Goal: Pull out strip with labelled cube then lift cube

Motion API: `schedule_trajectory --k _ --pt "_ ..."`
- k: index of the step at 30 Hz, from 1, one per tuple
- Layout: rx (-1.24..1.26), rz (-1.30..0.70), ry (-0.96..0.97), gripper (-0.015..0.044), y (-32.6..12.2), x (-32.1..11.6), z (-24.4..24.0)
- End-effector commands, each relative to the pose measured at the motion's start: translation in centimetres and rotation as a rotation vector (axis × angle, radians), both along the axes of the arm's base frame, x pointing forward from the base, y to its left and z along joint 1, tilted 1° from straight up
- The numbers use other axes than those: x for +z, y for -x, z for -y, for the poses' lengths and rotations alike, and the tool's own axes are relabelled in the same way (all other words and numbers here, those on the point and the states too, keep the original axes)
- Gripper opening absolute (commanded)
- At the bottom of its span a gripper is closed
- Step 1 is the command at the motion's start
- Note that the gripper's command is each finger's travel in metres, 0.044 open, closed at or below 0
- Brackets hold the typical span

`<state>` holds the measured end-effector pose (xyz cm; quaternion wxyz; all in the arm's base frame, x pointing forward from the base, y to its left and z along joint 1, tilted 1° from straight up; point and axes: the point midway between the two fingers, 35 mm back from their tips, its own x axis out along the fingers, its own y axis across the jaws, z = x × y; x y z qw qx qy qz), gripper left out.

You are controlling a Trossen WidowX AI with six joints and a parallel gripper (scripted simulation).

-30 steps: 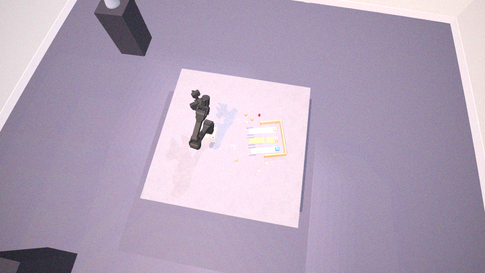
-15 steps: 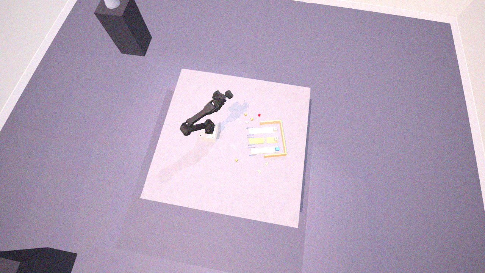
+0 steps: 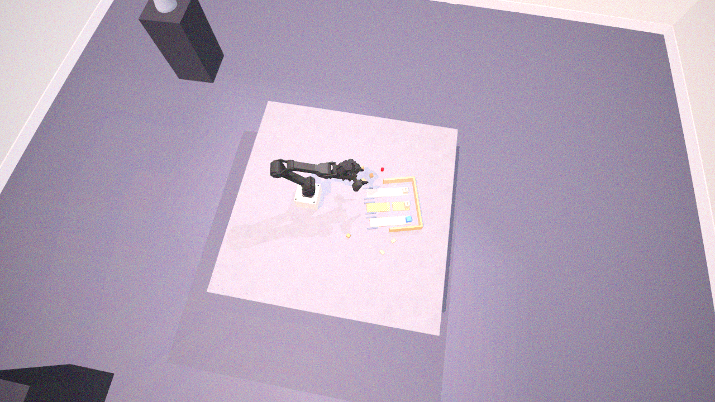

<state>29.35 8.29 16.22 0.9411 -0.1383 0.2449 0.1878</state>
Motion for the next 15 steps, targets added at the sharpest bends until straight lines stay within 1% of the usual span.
schedule_trajectory --k 1,3,15 --pt "-0.345 -0.049 -0.123 0.04 -1.6 -2.4 5.9" --pt "-0.406 -0.053 -0.146 0.04 -1.8 -2.8 6.9" --pt "-0.406 -0.053 -0.146 0.04 -1.8 -2.8 6.9"
